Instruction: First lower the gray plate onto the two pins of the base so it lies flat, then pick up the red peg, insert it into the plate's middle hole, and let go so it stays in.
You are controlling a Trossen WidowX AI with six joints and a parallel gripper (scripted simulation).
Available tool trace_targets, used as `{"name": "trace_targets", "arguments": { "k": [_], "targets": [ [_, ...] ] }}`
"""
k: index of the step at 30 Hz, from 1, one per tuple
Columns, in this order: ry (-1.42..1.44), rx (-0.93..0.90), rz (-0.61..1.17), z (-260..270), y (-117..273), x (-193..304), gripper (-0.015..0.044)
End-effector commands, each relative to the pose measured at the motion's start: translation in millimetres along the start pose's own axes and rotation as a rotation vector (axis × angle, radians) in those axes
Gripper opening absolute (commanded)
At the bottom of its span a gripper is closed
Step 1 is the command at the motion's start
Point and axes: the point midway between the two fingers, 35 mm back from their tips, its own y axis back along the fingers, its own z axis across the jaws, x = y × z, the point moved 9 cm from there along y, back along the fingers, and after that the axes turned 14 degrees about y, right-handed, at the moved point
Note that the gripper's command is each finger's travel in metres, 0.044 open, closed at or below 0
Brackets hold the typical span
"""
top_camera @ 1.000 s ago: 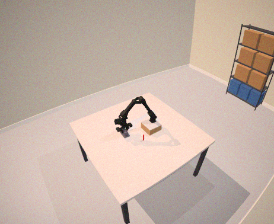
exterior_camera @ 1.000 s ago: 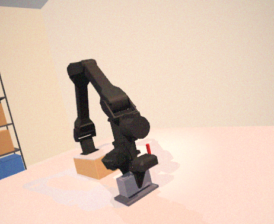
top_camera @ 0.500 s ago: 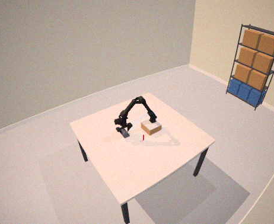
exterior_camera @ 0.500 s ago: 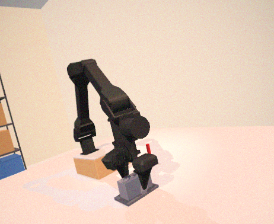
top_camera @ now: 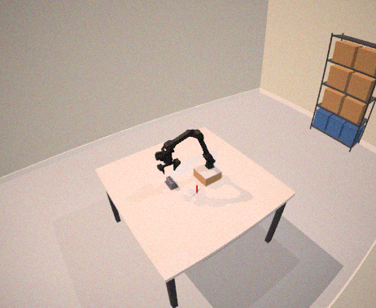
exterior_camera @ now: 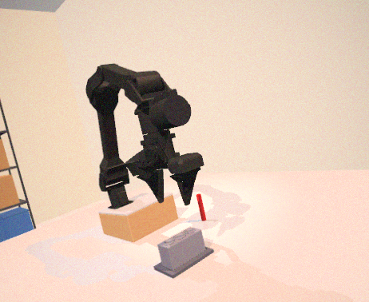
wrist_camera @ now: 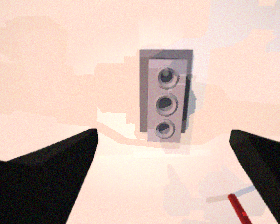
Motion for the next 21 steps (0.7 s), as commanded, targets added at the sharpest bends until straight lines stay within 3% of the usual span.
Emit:
{"name": "trace_targets", "arguments": {
  "k": [1, 5, 14, 21],
  "targets": [
    [-0.003, 0.023, 0.005, -1.4, 8.8, 0.9, 0.044],
    [0.023, 0.022, 0.006, -1.8, 9.7, 13.1, 0.044],
    [0.374, 0.018, 0.022, -45.3, 15.2, 157.2, 0.044],
    [0.56, 0.022, 0.03, -91.6, 11.2, 216.1, 0.044]
  ]
}}
